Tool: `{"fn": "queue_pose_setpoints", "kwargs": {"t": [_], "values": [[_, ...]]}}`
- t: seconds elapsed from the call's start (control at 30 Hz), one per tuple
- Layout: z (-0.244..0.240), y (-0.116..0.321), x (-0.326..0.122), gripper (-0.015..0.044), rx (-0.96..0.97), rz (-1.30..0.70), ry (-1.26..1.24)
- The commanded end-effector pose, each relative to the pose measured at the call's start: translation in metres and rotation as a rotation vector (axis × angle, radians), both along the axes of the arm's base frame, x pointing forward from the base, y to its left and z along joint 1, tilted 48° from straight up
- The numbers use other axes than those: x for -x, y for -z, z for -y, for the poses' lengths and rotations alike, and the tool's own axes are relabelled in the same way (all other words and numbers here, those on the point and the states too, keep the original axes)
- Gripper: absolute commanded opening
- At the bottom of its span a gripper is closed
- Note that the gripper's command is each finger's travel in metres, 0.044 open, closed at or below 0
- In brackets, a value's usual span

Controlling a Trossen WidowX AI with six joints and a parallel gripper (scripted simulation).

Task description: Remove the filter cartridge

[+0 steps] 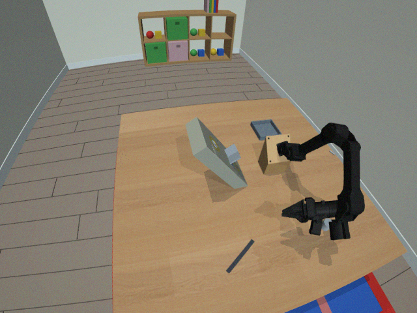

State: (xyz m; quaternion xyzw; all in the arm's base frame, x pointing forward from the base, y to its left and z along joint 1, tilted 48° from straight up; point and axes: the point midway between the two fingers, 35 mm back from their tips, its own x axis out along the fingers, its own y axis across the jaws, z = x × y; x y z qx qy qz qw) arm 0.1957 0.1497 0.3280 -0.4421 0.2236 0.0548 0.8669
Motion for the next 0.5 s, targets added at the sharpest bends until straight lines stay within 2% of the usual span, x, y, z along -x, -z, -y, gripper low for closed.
{"fn": "queue_pose_setpoints", "kwargs": {"t": [0.0, 0.37, 0.47], "values": [[0.000, 0.001, -0.001, 0.0374, -0.004, -0.006, 0.005], [0.040, 0.065, -0.067, 0.0089, -0.301, -0.265, 0.242], [0.056, 0.078, -0.086, 0.0089, -0.403, -0.302, 0.292]]}}
